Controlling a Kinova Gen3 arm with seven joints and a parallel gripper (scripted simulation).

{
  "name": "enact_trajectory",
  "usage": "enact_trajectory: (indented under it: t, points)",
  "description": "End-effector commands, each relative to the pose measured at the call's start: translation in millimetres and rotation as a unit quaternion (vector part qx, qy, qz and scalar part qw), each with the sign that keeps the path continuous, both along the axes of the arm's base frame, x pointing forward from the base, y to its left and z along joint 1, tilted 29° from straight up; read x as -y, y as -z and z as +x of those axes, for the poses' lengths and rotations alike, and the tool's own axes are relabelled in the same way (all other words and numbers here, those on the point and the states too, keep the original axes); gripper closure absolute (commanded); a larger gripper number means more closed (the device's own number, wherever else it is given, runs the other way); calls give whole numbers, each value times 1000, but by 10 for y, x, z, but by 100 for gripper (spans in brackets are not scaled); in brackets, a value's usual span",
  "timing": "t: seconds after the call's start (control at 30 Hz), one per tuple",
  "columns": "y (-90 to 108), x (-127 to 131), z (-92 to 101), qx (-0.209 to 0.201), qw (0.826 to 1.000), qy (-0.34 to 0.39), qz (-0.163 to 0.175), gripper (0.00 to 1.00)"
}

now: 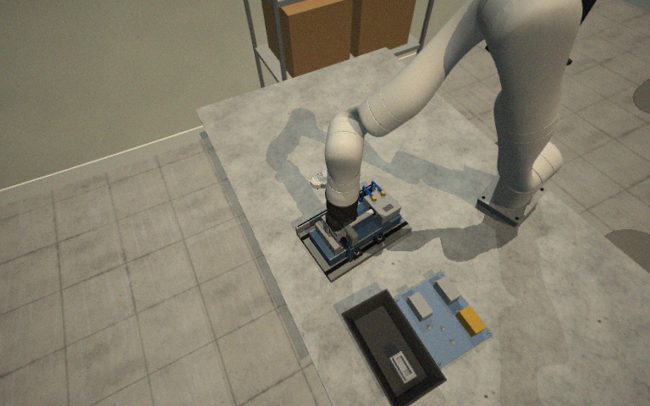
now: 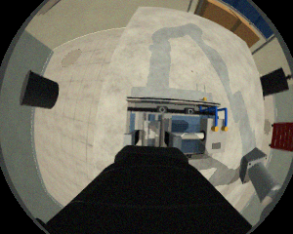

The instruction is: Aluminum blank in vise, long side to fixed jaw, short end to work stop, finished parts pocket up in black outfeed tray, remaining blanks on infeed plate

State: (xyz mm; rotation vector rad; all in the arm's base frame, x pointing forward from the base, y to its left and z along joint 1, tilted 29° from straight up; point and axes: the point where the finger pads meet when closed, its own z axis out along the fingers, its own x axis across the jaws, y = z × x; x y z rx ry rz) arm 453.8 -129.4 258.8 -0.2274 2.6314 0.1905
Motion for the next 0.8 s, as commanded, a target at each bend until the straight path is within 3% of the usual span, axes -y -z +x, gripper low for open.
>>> enact_trajectory:
  t: [0.0, 0.77]
  points:
    - [6, -5, 6, 0, 1000, 0, 0, 0]
    - [51, -15, 30, 0, 1000, 0, 0, 0]
